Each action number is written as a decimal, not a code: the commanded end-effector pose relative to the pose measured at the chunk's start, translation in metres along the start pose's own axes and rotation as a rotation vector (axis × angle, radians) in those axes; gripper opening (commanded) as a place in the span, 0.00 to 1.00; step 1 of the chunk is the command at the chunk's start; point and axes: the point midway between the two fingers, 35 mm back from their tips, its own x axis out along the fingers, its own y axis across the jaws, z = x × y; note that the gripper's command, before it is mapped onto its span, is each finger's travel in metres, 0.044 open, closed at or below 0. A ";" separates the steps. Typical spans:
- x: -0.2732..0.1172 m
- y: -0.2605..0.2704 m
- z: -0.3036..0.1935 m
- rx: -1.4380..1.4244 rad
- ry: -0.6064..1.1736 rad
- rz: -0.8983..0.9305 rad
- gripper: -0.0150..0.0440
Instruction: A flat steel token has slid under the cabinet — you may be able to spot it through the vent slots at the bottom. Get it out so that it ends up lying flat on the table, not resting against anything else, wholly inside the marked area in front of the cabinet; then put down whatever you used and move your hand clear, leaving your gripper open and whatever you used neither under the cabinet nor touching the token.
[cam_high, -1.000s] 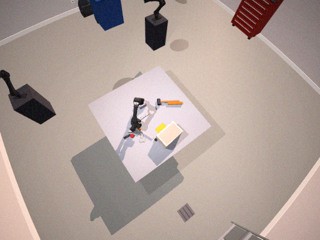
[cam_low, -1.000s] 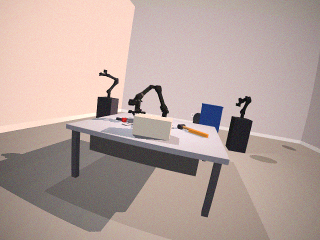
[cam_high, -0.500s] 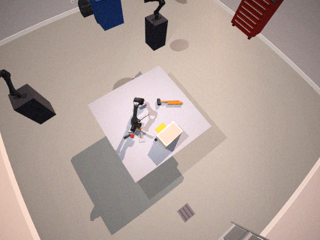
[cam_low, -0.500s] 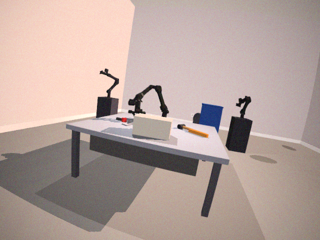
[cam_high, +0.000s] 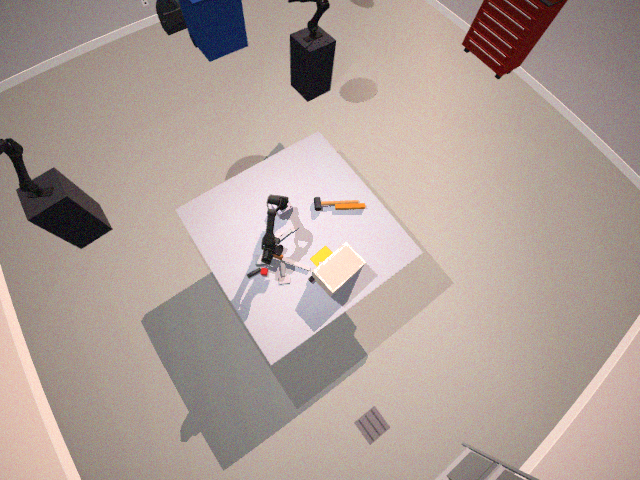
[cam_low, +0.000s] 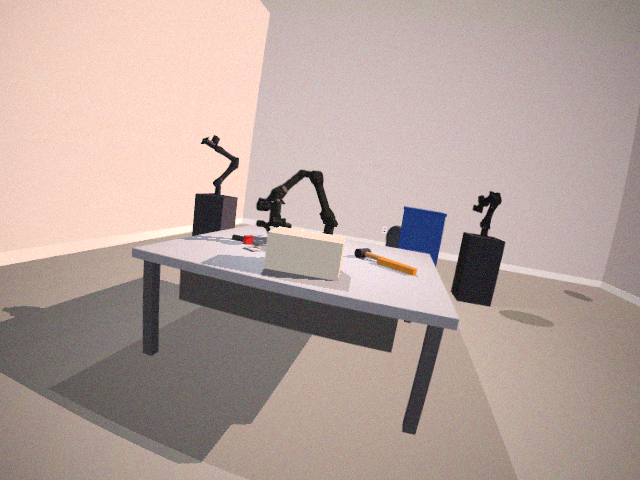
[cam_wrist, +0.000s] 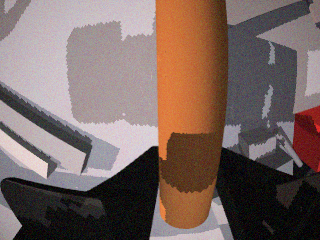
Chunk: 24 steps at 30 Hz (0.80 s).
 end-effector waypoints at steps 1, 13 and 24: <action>-0.001 -0.002 0.004 -0.016 -0.009 -0.007 0.25; -0.001 -0.001 0.022 -0.036 -0.010 -0.007 0.25; -0.001 0.000 0.033 -0.047 -0.011 -0.007 0.25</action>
